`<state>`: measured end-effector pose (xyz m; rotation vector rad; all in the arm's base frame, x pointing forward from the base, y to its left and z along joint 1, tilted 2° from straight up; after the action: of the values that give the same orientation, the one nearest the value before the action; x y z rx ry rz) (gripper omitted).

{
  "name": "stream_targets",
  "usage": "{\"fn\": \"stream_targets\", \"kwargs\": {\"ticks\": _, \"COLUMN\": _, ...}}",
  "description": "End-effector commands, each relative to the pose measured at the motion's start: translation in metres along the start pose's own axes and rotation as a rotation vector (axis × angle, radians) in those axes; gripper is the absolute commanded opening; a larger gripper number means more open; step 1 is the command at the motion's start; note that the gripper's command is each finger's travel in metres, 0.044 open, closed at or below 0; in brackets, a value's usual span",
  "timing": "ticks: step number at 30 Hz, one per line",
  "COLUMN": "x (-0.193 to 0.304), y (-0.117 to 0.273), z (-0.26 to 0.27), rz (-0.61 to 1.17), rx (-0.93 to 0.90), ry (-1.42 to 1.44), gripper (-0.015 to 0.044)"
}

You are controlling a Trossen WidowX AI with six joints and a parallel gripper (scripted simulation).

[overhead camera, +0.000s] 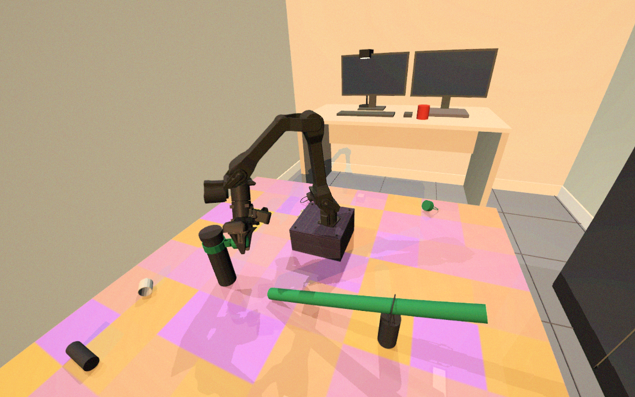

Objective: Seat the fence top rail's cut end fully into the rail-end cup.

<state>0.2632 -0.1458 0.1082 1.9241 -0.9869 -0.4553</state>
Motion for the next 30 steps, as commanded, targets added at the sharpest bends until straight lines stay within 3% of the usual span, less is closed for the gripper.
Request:
{"fn": "stream_targets", "kwargs": {"ticks": 1, "x": 0.0, "y": -0.001, "z": 0.001, "rz": 0.002, "rx": -0.004, "ry": -0.004, "gripper": 0.0125}}
{"fn": "stream_targets", "kwargs": {"ticks": 5, "x": 0.0, "y": -0.001, "z": 0.001, "rz": 0.002, "rx": -0.004, "ry": -0.004, "gripper": 0.0098}}
{"fn": "stream_targets", "kwargs": {"ticks": 9, "x": 0.0, "y": -0.002, "z": -0.001, "rz": 0.014, "rx": -0.005, "ry": -0.026, "gripper": 0.0}}
{"fn": "stream_targets", "kwargs": {"ticks": 30, "x": -0.001, "y": -0.01, "z": -0.017, "rz": 0.106, "rx": -0.008, "ry": -0.185, "gripper": 0.0}}
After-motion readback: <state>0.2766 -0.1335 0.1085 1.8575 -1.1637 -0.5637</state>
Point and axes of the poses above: the point midway between the two fingers, 35 mm back from their tips, its own y axis back along the fingers, its own z axis across the jaws, x = y × z, the point moved 4 cm from there along y, back along the fingers, and after that the axes turned 3 degrees about y, right-handed, at the moved point
